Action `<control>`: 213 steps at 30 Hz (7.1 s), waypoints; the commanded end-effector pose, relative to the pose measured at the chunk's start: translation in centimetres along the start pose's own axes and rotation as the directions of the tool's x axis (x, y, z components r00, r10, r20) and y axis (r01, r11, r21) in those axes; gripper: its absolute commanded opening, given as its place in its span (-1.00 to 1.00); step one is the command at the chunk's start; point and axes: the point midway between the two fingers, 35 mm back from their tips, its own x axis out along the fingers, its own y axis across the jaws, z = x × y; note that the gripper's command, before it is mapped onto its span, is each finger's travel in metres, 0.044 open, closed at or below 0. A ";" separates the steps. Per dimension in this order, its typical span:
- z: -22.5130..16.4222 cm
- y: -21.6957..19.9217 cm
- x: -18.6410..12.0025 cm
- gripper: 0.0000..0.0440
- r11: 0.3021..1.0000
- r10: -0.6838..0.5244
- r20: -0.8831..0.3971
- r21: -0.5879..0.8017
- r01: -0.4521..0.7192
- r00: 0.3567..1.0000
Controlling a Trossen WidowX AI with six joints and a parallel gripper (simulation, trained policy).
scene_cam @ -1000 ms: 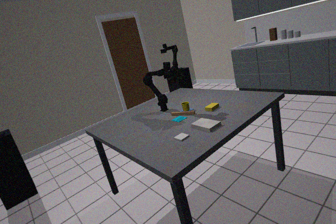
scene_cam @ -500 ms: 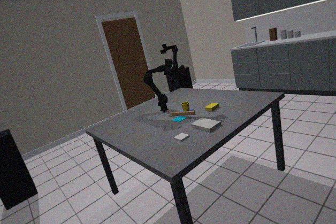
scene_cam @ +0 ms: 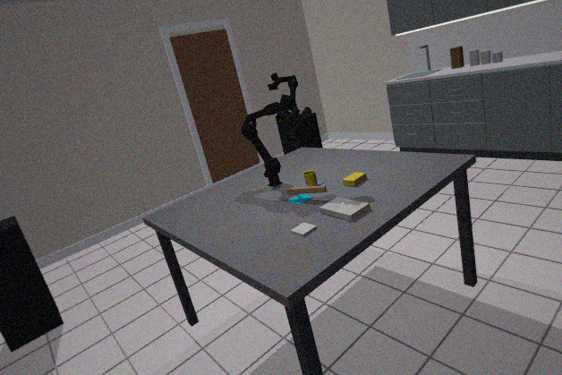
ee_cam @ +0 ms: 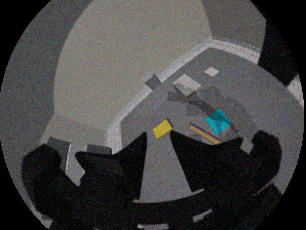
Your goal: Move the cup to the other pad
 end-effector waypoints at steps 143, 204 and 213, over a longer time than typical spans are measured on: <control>-13.0 -16.7 7.4 -1.00 0.418 -0.691 -0.518 0.283 0.863 0.504; -2.2 -26.7 11.1 -0.93 0.290 -0.675 -0.340 0.693 0.659 0.655; -3.5 -28.5 11.4 -0.66 0.267 -0.681 -0.351 0.698 0.665 0.642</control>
